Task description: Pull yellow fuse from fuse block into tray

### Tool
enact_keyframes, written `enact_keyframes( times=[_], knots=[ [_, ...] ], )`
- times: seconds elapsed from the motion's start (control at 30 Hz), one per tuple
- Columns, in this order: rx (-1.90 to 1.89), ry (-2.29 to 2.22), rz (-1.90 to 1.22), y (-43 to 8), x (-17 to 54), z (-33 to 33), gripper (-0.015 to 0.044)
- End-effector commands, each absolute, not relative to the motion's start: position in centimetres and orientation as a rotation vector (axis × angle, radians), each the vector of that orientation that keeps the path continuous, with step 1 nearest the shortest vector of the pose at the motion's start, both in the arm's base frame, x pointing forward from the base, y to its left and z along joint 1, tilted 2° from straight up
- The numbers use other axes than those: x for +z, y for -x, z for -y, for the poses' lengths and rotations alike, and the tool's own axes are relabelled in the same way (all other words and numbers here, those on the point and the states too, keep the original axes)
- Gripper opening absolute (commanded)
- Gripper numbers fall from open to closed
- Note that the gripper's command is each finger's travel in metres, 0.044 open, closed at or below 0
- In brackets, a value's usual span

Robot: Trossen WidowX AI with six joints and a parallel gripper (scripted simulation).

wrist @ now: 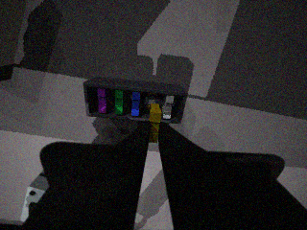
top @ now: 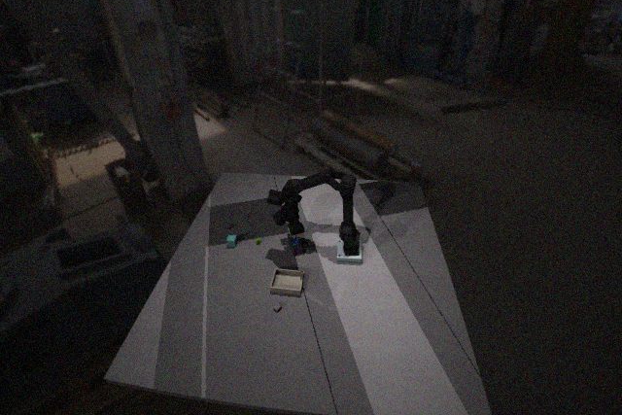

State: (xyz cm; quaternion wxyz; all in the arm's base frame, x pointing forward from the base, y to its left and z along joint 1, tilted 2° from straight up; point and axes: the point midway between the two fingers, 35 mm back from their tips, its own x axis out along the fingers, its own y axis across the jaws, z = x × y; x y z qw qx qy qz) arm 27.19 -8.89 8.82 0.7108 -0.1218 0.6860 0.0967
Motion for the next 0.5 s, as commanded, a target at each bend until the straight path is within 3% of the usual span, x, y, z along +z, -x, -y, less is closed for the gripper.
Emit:
enact_keyframes(
  times=[0.0,0.47],
  knots=[
    [0.213,0.271,-1.513,-27.2,9.7,8.8,0.0],
    [0.217,0.267,-1.512,-28.9,9.8,4.9,0.0]
  ],
)
